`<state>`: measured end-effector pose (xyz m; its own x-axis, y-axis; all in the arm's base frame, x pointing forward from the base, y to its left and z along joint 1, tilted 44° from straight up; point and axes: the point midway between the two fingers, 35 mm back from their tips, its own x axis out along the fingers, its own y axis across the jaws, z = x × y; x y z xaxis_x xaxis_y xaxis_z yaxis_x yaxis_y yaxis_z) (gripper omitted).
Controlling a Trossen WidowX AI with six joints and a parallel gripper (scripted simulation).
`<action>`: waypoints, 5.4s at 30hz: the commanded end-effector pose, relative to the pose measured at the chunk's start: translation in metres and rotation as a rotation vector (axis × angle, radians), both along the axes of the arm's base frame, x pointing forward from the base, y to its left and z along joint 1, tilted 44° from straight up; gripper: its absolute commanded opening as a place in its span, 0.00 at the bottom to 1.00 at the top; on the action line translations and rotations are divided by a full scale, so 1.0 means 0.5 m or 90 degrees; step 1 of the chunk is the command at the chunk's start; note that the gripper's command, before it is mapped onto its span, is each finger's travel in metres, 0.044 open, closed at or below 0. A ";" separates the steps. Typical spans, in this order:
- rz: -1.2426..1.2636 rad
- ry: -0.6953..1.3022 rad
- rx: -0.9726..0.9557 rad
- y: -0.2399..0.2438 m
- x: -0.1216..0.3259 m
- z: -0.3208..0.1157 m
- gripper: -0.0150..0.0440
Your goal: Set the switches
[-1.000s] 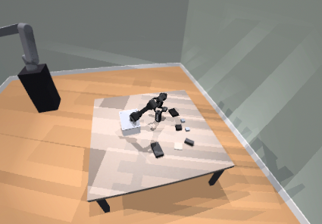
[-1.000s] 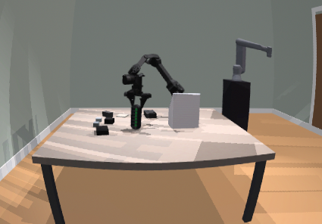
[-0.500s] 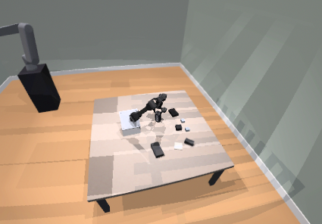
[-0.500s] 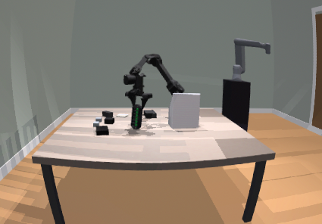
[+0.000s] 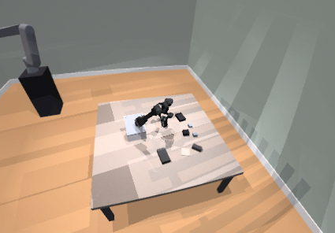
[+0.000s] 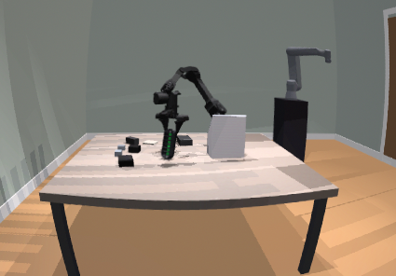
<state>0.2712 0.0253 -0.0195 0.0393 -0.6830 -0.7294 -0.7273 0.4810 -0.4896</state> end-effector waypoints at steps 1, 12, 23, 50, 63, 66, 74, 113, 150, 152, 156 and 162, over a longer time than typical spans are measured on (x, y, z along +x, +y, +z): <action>-0.002 0.004 -0.007 -0.014 -0.009 0.001 0.83; -0.002 0.004 -0.008 -0.027 -0.021 0.005 0.83; -0.002 0.004 -0.008 -0.041 -0.032 0.009 0.83; -0.002 0.005 -0.008 -0.074 -0.058 0.014 0.83; -0.002 0.005 -0.009 -0.091 -0.069 0.015 0.83; -0.002 0.005 -0.009 -0.095 -0.072 0.016 0.83; -0.002 0.005 -0.009 -0.105 -0.079 0.015 0.83; -0.002 0.006 -0.010 -0.158 -0.108 0.008 0.83; -0.002 0.006 -0.011 -0.208 -0.128 -0.011 0.83; -0.002 0.006 -0.011 -0.211 -0.129 -0.012 0.83; -0.002 0.007 -0.011 -0.216 -0.131 -0.014 0.83; -0.002 0.007 -0.012 -0.224 -0.133 -0.019 0.83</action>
